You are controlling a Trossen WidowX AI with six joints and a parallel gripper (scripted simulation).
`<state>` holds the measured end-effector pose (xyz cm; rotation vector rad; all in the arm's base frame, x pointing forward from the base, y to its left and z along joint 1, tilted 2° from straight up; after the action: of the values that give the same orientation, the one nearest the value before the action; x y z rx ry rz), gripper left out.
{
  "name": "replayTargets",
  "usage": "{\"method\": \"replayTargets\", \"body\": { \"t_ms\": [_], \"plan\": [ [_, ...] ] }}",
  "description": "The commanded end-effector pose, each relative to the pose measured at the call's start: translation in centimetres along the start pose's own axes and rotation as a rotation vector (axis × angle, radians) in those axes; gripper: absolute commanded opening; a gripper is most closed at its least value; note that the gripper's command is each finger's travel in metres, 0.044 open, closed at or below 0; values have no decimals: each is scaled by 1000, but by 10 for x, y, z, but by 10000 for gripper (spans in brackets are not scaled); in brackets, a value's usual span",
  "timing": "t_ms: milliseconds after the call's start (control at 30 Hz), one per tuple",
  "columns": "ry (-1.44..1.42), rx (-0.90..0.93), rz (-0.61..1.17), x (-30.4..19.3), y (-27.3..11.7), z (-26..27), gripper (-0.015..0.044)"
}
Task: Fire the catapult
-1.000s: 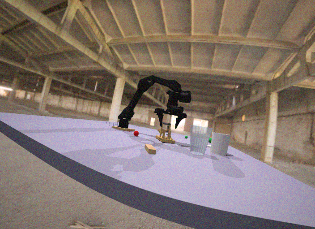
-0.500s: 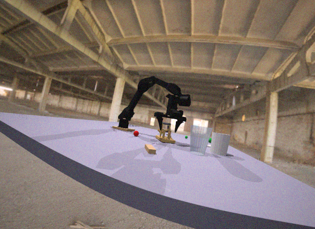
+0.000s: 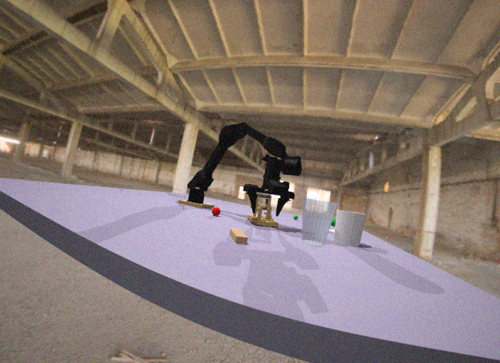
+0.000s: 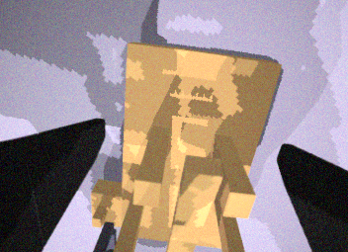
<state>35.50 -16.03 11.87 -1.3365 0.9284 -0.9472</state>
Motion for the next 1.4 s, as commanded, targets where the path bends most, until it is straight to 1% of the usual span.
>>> {"method": "replayTargets", "body": {
  "t_ms": [0, 33, 400, 600, 667, 733, 800, 967, 1367],
  "plan": [
    [-2, -1, 6, -1, 6, -1, 440],
    [-2, -1, 6, -1, 6, -1, 440],
    [0, -1, 1, 0, 2, 0, 151],
    [0, -1, 1, 0, 2, 0, 111],
    [0, -1, 1, 0, -9, 0, 59],
    [0, -3, 1, 0, -36, 0, 6],
    [1, -3, 2, 0, -47, 0, 0],
    [-22, -3, 2, 0, -47, 0, 0],
    [-421, -1, 4, 0, -46, 2, 0]
  ]
}}
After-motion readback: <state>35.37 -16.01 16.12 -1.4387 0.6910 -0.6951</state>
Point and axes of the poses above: the point midway between the two fingers, 35 mm back from their tips, its own y axis out along the fingers, its own z axis across the jaws, x = y × z, the point moved 6 cm from there along -y, back along the fingers, and after that the axes turned 4 degrees about y, right-handed, at the moved point
